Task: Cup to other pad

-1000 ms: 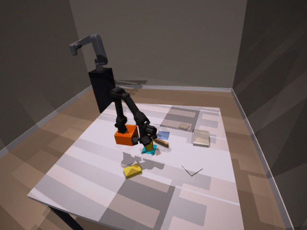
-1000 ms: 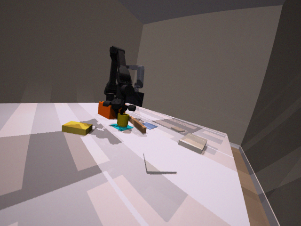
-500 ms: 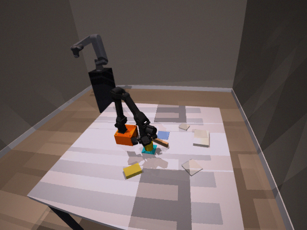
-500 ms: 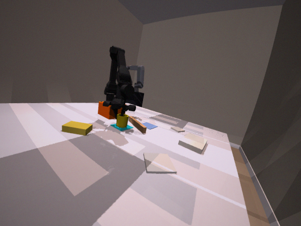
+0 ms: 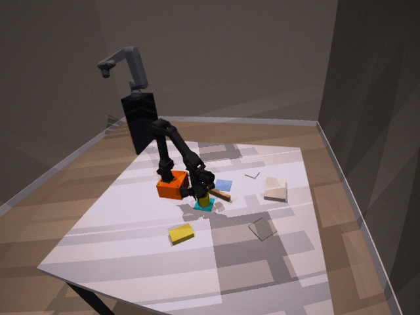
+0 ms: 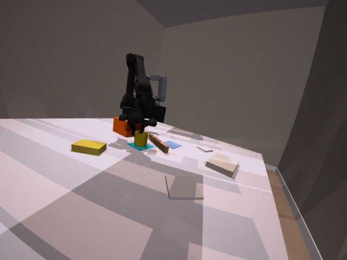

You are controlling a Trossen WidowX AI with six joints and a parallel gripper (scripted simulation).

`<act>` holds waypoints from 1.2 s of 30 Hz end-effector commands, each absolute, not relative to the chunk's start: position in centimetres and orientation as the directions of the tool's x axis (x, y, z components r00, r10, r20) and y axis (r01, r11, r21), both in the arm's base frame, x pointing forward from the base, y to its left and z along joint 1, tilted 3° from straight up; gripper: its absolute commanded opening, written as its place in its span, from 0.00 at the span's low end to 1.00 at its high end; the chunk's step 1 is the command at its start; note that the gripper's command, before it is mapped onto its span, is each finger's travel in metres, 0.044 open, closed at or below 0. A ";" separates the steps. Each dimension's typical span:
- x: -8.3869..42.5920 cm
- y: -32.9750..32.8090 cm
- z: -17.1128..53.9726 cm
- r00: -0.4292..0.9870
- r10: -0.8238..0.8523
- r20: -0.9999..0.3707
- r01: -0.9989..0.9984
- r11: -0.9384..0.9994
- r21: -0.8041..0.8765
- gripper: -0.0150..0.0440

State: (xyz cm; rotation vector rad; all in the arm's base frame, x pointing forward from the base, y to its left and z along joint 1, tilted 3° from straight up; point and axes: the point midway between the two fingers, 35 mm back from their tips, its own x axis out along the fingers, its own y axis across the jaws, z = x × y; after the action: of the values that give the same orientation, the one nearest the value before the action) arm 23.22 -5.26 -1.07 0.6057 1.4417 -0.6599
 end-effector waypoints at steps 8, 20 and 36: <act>23.4 -5.2 0.8 0.024 -0.048 -0.999 0.728 0.685 -0.015 0.50; 23.3 -5.0 2.6 0.022 -0.049 -0.999 0.727 0.686 -0.018 0.50; 23.2 -4.8 3.1 0.017 -0.044 -0.999 0.725 0.689 -0.018 0.86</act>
State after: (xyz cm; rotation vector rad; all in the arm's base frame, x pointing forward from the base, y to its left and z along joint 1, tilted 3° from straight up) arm 23.22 -4.82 3.12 0.6046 1.4421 -0.6574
